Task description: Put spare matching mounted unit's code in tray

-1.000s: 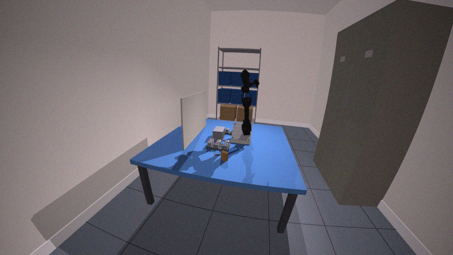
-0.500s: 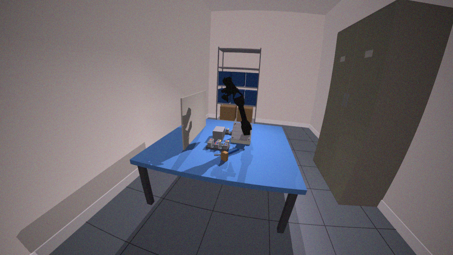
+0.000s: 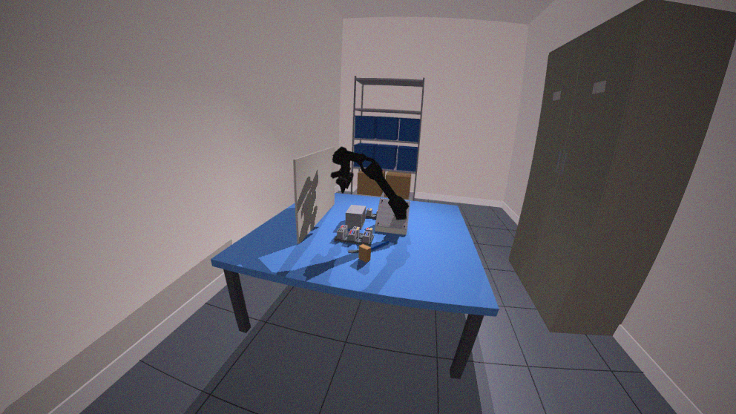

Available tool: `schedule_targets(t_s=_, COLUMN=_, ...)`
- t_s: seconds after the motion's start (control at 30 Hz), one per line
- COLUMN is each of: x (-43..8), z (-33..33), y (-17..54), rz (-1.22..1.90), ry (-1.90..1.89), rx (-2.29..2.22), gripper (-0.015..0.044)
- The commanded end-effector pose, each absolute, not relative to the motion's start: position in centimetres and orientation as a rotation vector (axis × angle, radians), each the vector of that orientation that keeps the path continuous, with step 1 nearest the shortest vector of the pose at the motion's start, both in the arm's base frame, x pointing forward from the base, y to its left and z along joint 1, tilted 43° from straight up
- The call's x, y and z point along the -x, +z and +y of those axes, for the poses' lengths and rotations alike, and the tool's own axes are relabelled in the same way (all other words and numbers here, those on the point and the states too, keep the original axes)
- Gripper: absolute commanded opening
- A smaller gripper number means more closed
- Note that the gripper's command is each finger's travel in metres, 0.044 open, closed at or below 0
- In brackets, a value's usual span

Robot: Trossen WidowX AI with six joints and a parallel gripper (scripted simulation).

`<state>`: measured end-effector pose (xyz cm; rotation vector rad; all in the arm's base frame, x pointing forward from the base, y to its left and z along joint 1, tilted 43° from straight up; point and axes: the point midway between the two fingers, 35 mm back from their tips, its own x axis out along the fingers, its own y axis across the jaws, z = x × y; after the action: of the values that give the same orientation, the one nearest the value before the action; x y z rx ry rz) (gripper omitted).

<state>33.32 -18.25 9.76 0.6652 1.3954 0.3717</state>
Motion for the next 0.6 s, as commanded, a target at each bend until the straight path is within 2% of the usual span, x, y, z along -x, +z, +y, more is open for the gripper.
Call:
schedule_targets(t_s=0.0, x=-34.19, z=-16.74, y=9.75, rz=1.372, ry=0.441, rx=-0.681, gripper=0.044)
schedule_targets(t_s=0.57, x=-34.18, z=-16.52, y=9.89, rz=1.367, ry=0.452, rx=-0.668, gripper=0.044)
